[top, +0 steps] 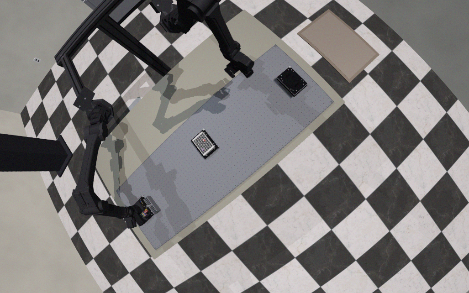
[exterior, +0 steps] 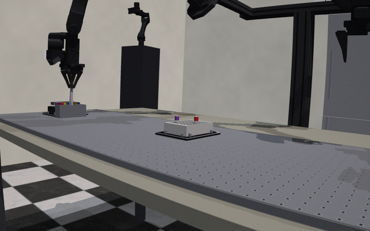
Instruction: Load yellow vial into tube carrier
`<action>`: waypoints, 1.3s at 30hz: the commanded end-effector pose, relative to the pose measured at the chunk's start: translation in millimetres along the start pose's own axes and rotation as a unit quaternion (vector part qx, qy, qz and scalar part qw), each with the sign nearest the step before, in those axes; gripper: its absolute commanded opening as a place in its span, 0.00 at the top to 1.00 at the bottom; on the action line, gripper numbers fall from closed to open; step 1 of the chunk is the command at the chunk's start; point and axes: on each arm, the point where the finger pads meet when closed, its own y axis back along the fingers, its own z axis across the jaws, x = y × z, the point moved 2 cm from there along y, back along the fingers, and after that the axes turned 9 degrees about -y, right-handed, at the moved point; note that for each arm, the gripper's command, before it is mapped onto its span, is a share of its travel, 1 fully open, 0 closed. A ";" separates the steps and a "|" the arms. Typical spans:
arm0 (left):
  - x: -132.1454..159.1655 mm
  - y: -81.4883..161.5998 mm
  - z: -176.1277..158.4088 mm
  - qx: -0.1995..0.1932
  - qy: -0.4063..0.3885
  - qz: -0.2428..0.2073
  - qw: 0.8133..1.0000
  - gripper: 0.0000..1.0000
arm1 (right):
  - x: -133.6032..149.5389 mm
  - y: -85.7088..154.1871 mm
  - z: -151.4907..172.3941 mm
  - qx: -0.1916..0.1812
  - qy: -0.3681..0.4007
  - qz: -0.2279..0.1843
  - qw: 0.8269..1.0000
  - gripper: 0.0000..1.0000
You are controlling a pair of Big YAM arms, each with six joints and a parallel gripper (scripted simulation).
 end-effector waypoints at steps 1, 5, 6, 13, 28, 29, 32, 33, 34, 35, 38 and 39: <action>-13.2 6.9 7.4 -0.011 -0.006 -0.023 1.000 0.00 | -8.7 -10.0 3.2 -0.001 -0.002 -0.009 1.000 0.76; -13.2 6.9 7.4 -0.011 -0.006 -0.023 1.000 0.00 | -8.3 -14.5 1.3 0.000 -0.003 -0.009 1.000 0.76; -13.2 6.9 7.4 -0.011 -0.006 -0.023 1.000 0.00 | -8.3 -14.5 1.3 0.000 -0.003 -0.009 1.000 0.76; -13.2 6.9 7.4 -0.011 -0.006 -0.023 1.000 0.00 | -9.5 -27.0 3.9 -0.002 -0.002 -0.009 1.000 0.76; -13.2 6.9 7.4 -0.011 -0.006 -0.023 1.000 0.00 | -19.4 -16.9 -0.6 0.006 -0.001 -0.019 1.000 0.76; -13.2 6.9 7.4 -0.011 -0.006 -0.023 1.000 0.00 | -19.4 -16.9 -0.6 0.006 -0.001 -0.019 1.000 0.76; -13.2 6.9 7.4 -0.011 -0.006 -0.023 1.000 0.00 | -19.7 -16.9 -0.5 0.006 -0.001 -0.019 1.000 0.76; -13.2 6.9 7.4 -0.011 -0.006 -0.023 1.000 0.00 | -19.8 -16.9 -0.4 0.006 -0.001 -0.019 1.000 0.76; -13.2 6.9 7.4 -0.011 -0.006 -0.023 1.000 0.00 | -19.9 -16.9 -0.4 0.006 -0.001 -0.019 1.000 0.76; -13.2 6.9 7.4 -0.011 -0.006 -0.023 1.000 0.00 | -20.0 -16.9 -0.4 0.006 -0.001 -0.019 1.000 0.76; -13.2 6.9 7.4 -0.011 -0.006 -0.023 1.000 0.00 | -20.2 -16.9 -0.2 0.006 -0.001 -0.019 1.000 0.76; -13.2 6.9 7.4 -0.011 -0.006 -0.023 1.000 0.00 | -20.2 -16.9 -0.2 0.006 -0.001 -0.019 1.000 0.76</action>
